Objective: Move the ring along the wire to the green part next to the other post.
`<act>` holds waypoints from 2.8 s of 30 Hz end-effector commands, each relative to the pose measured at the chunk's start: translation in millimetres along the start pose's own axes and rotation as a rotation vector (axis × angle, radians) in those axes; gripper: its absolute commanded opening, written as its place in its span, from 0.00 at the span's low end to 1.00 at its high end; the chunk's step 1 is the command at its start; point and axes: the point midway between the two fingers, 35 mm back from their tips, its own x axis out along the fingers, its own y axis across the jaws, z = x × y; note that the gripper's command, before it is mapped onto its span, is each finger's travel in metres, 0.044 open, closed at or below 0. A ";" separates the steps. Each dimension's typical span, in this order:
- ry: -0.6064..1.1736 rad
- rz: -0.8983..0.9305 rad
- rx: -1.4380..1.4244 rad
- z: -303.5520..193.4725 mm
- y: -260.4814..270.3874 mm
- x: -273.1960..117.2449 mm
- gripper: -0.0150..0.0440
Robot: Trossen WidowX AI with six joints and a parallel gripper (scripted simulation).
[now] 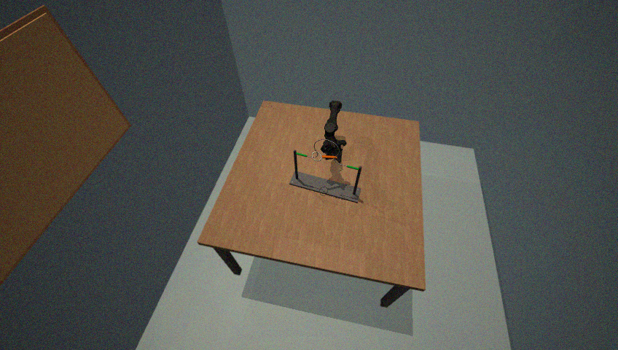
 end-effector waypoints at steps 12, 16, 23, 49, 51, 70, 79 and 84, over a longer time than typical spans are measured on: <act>0.027 0.147 0.183 3.1 41.7 -8.1 0.00; 0.028 0.180 0.226 5.1 50.4 -9.8 0.00; 0.029 0.236 0.303 9.6 65.5 -13.5 0.00; 0.045 0.426 0.574 35.8 114.3 -35.0 0.00; 0.048 0.437 0.592 38.5 117.5 -37.1 0.00; 0.060 0.403 0.587 48.7 127.5 -45.2 0.00; -0.018 0.312 0.540 50.8 129.0 -33.7 0.00; -0.023 0.272 0.495 49.5 126.9 -32.2 0.00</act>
